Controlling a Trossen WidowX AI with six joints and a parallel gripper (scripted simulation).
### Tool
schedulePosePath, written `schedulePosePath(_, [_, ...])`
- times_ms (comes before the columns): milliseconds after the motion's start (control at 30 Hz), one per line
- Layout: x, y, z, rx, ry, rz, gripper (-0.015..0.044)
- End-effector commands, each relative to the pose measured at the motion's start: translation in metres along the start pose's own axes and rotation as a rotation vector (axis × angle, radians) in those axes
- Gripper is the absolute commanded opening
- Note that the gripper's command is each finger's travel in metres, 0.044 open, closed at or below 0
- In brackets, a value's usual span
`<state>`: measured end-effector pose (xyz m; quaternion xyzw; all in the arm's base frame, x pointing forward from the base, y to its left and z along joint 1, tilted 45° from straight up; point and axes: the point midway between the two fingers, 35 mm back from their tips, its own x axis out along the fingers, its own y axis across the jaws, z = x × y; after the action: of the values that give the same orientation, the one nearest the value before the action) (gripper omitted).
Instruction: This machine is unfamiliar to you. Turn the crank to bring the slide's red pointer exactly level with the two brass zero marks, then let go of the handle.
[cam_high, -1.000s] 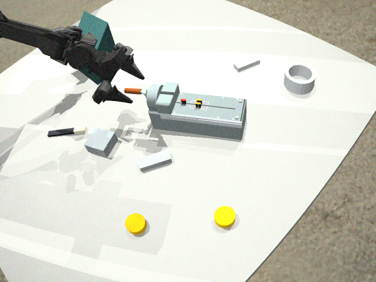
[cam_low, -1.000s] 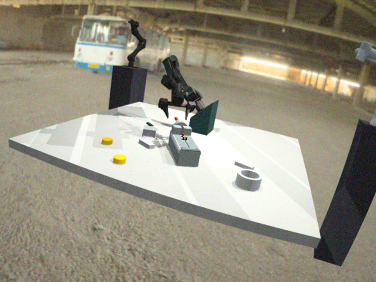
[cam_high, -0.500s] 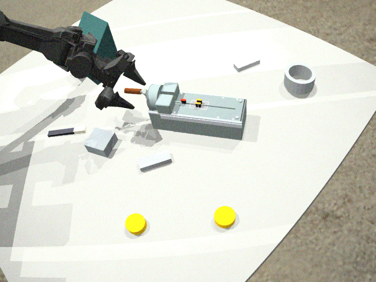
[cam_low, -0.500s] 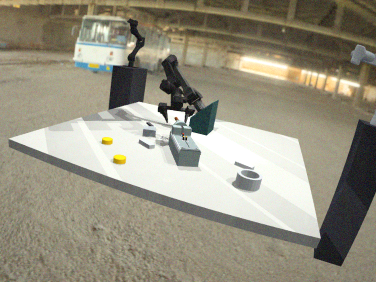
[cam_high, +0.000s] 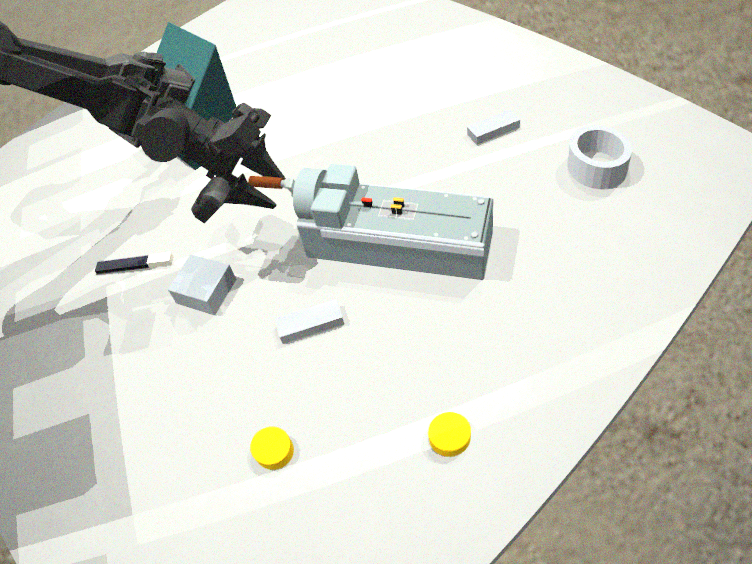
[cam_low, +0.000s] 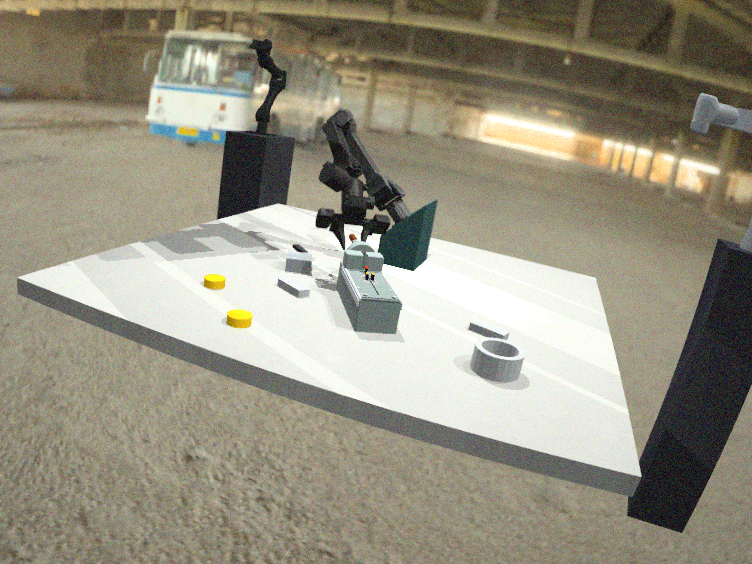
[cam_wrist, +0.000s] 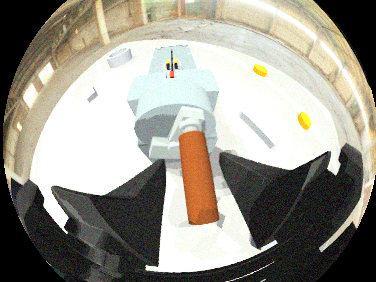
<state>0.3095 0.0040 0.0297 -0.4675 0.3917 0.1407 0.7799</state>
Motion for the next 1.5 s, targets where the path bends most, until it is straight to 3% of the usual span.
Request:
schedulePosePath(0, [0.0, 0.0, 0.0, -0.005, -0.003, 0.001, 0.0099])
schedulePosePath(133, [0.0, 0.0, 0.0, -0.005, -0.003, 0.001, 0.0])
schedulePosePath(1467, [-0.002, 0.021, 0.001, -0.004, -0.003, 0.002, 0.0])
